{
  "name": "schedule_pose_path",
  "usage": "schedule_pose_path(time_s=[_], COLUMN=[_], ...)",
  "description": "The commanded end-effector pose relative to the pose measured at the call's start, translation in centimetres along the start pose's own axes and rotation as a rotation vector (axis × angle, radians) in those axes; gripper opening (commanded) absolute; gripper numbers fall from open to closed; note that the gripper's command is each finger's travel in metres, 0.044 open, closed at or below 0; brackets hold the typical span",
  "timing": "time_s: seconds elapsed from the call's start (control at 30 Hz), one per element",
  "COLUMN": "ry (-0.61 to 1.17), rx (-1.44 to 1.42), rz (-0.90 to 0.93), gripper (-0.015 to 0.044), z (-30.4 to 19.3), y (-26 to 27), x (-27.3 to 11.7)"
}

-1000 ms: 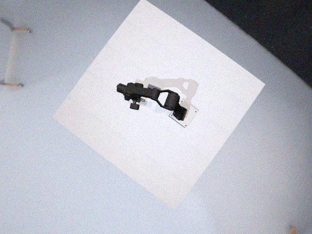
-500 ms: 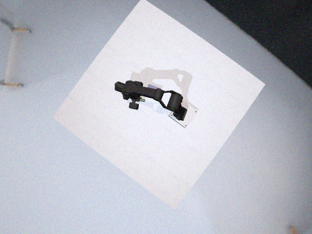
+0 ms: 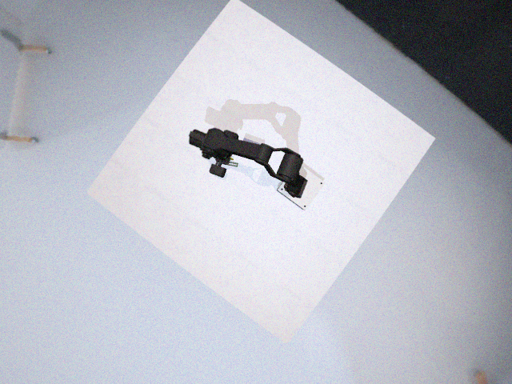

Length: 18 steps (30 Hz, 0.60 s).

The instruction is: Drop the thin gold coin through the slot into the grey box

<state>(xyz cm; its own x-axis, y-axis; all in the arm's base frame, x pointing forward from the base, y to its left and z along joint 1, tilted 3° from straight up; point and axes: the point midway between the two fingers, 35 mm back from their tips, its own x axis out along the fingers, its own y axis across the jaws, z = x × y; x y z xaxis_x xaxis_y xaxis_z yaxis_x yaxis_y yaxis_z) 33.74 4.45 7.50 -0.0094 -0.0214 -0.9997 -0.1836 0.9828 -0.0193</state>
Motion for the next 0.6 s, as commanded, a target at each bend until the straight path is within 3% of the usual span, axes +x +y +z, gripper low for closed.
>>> schedule_pose_path(time_s=[0.0,0.57], ry=[0.002,0.004], rx=[0.016,0.016], rz=[-0.003,-0.006], gripper=[0.0000,0.0000], z=[-0.3,-2.9], y=[-0.4,-4.1], x=[0.0,-0.2])
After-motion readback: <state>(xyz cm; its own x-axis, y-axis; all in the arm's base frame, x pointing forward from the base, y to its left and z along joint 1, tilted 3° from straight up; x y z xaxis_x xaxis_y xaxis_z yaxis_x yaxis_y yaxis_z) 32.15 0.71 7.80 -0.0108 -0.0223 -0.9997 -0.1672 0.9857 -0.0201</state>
